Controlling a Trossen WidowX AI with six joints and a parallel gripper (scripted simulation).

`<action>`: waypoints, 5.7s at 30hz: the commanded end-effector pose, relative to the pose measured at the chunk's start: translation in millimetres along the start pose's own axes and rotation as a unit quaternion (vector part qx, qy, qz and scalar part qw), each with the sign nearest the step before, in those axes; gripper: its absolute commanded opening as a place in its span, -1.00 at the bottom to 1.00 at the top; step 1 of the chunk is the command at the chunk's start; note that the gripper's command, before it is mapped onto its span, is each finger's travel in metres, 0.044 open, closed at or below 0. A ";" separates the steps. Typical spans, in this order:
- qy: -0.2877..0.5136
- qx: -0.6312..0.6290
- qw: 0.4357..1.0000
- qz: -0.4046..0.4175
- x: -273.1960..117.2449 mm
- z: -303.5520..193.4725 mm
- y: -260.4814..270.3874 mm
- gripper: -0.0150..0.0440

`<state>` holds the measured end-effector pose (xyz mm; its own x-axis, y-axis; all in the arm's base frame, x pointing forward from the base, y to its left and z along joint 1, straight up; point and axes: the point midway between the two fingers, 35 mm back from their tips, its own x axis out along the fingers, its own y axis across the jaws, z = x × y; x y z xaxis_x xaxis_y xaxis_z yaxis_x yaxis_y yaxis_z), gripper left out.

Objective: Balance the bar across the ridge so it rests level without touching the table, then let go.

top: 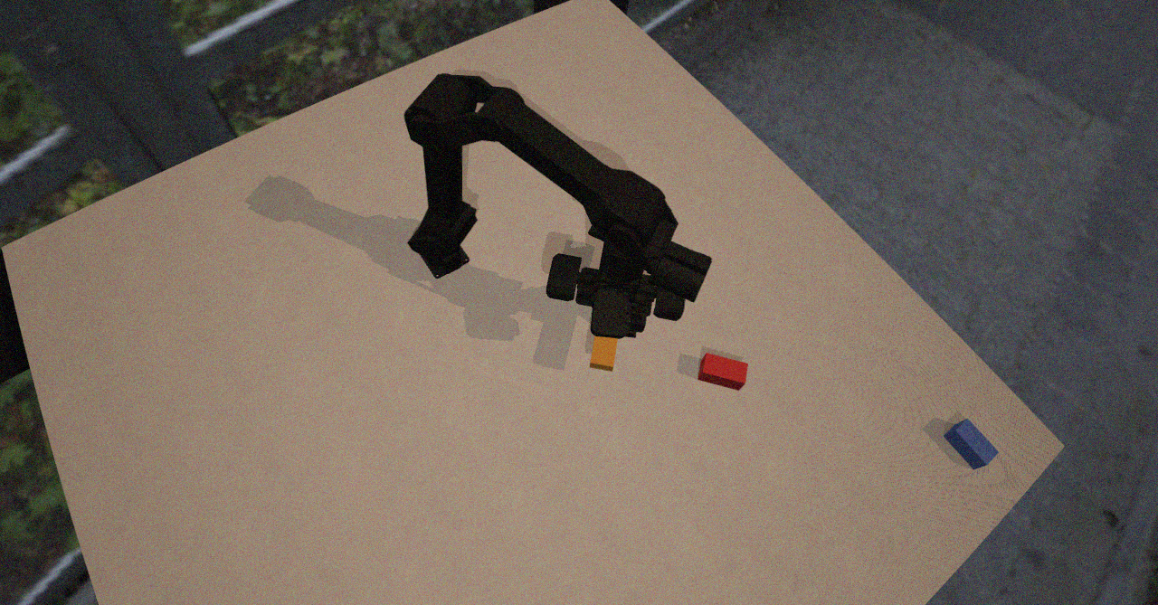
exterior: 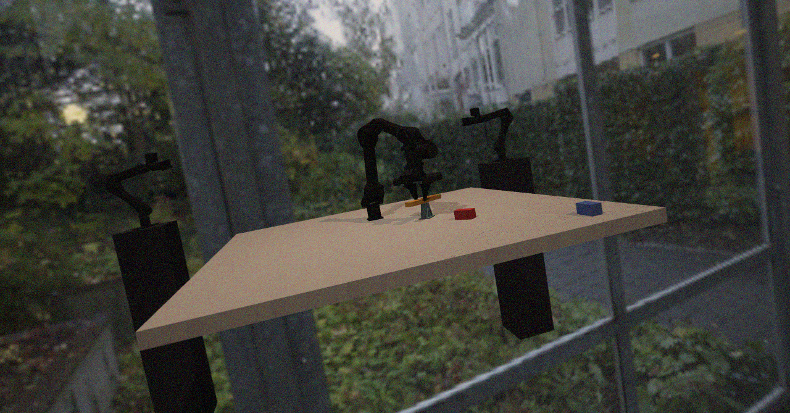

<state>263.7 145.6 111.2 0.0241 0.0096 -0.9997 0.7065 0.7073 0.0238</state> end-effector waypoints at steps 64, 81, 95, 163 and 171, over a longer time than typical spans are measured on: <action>0.002 0.002 1.000 0.000 6.0 -0.2 -0.4 -0.49; 0.002 0.002 1.000 0.000 3.9 0.0 -0.4 -0.49; 0.000 0.001 1.000 0.001 3.6 0.2 -0.2 -0.49; 0.000 0.001 1.000 0.001 3.6 0.2 -0.2 0.09; 0.000 0.001 1.000 0.001 3.6 0.2 -0.2 0.14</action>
<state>264.0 145.3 107.6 0.0258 0.0122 -0.9996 0.7077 0.7060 0.0269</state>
